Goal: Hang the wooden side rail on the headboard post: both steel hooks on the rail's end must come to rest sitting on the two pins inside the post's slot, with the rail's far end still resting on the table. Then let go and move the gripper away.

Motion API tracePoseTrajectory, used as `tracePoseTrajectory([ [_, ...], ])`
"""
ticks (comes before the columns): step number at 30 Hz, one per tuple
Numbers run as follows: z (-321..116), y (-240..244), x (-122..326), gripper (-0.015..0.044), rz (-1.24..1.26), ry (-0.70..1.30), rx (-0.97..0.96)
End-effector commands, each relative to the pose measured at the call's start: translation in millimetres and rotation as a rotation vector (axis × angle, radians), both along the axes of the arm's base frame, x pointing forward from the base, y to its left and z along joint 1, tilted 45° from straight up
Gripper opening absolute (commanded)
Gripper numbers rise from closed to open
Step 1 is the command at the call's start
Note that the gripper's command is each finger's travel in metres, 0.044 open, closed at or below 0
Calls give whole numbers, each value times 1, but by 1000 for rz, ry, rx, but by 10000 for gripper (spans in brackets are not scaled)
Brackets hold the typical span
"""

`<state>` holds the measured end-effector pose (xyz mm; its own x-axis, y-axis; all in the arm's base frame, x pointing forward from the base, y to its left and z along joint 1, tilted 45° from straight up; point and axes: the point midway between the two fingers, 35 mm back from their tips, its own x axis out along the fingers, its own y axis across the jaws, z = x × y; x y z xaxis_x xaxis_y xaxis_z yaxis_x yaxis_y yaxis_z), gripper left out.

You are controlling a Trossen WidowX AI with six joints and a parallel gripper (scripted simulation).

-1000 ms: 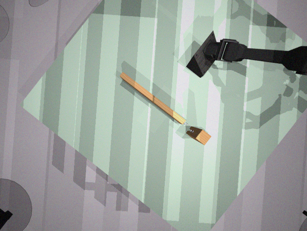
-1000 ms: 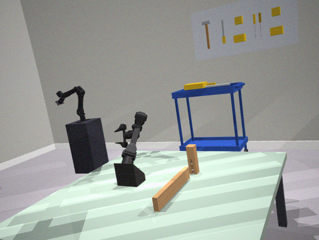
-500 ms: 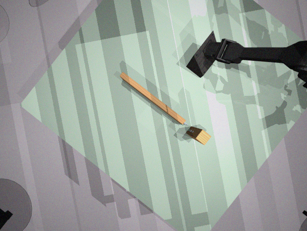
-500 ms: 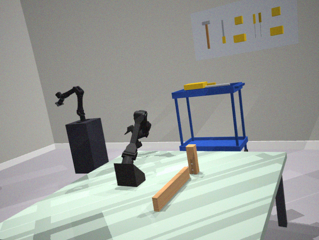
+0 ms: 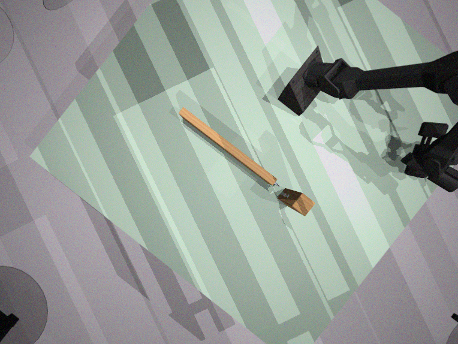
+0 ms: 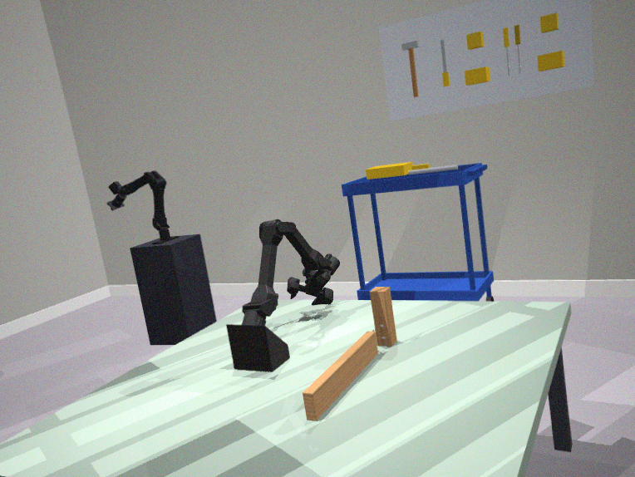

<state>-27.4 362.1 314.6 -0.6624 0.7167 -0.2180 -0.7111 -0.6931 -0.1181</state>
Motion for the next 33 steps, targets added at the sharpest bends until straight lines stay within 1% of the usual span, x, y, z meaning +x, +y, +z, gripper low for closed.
tracePoseTrajectory([
  [1,-21,-12,70,440,-114,-230,168],
  [10,-59,-58,175,440,-275,-677,345],
  [18,-91,-123,244,440,-366,-1103,399],
  [25,-118,-191,284,440,-393,-1488,364],
  [33,-147,-274,302,440,-344,-1922,222],
])
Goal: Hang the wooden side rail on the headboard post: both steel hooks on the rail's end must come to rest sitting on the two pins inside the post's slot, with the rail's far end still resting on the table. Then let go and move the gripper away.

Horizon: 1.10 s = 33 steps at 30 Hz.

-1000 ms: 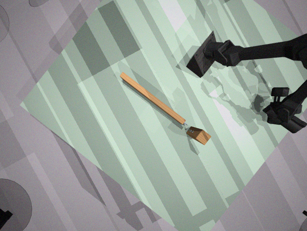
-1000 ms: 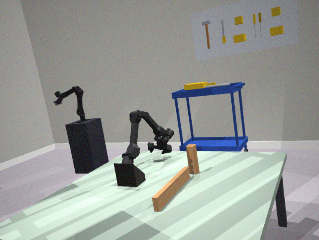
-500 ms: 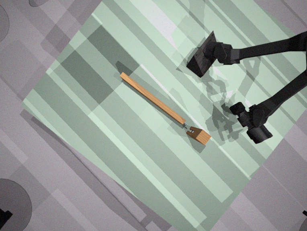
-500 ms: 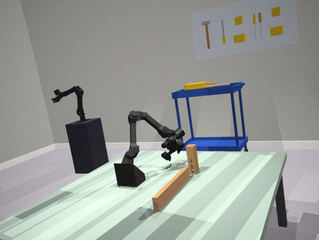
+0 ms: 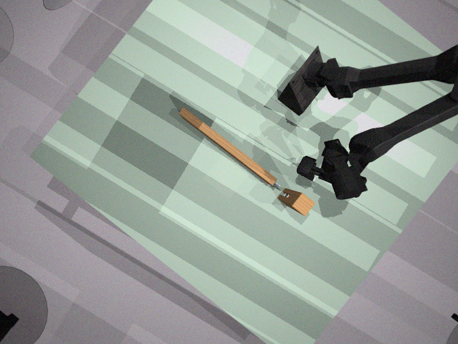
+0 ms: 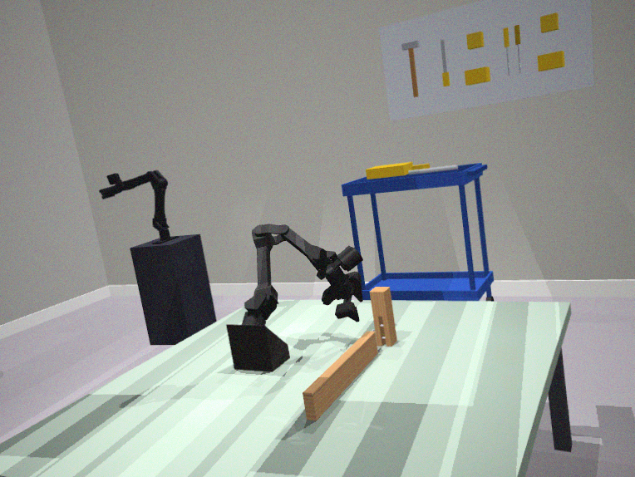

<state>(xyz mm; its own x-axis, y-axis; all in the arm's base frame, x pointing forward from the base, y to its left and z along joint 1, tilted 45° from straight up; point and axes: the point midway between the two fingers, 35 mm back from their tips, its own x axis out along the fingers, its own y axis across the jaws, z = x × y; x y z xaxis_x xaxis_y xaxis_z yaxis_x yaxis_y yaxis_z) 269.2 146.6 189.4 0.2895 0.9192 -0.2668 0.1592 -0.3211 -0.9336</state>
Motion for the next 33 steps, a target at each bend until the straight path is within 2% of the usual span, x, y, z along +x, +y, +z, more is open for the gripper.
tracePoseTrajectory([
  [1,-25,-68,6,440,-118,-322,-134],
  [6,-37,-105,4,440,-185,-487,-240],
  [33,-38,-105,5,440,-191,-480,-238],
])
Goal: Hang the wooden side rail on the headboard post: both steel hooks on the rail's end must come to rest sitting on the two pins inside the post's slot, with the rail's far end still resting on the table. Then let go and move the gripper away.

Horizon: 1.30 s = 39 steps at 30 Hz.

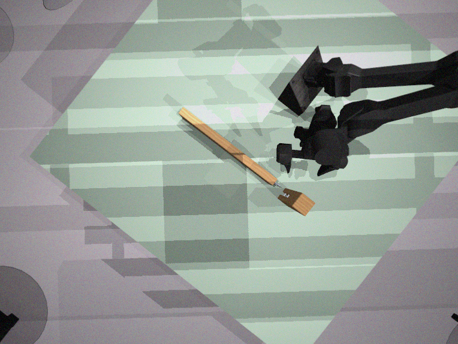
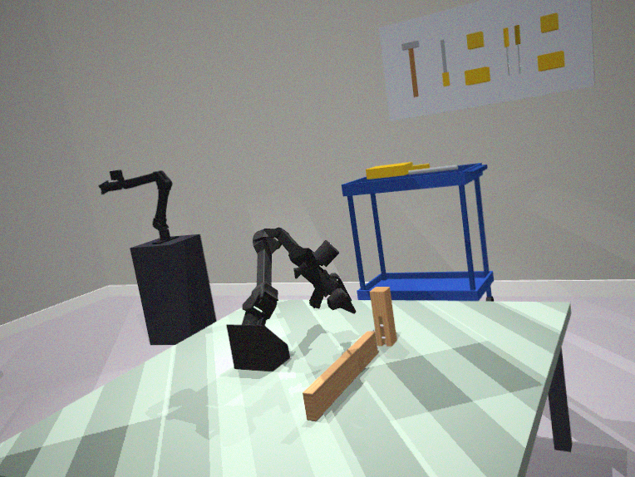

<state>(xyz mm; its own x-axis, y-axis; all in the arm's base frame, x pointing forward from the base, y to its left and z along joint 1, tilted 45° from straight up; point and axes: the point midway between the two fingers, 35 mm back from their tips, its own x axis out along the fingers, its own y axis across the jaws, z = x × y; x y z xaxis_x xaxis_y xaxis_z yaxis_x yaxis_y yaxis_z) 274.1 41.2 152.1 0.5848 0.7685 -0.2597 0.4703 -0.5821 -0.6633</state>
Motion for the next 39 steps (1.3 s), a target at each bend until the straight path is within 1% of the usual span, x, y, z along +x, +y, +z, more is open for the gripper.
tracePoseTrajectory([
  [1,-2,-2,1,440,-16,27,22],
  [11,-24,-40,35,440,-351,530,450],
  [18,-24,-47,52,440,-410,845,848],
  [25,-25,-50,60,440,-409,1200,1208],
  [39,-31,-50,58,440,-361,1717,1571],
])
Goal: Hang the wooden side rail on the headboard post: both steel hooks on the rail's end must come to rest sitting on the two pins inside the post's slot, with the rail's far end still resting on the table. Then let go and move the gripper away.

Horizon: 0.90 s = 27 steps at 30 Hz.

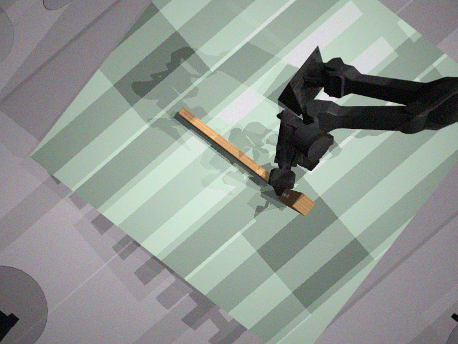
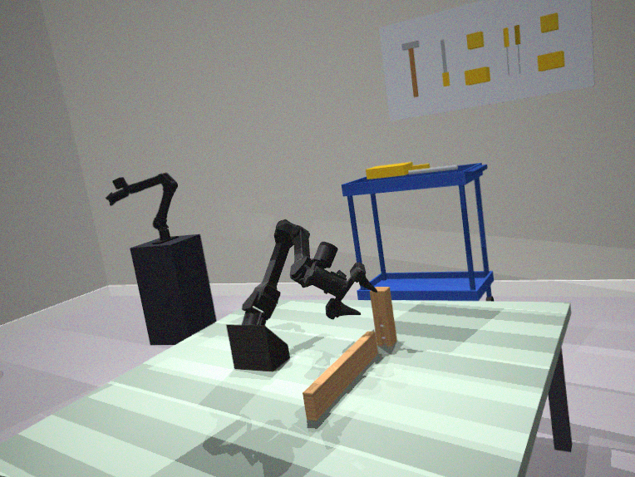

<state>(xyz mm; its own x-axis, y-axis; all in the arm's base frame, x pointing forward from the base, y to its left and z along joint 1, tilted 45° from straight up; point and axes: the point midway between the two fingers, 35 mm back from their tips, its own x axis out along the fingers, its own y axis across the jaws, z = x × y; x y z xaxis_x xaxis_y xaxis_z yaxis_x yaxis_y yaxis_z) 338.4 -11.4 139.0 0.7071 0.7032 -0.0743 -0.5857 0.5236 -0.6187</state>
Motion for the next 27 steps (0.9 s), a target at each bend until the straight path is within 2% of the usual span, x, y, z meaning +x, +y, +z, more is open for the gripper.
tracePoseTrajectory([
  [1,-18,3,-8,440,40,438,498],
  [9,-22,5,-13,440,62,694,739],
  [27,-23,5,-13,440,62,698,743],
])
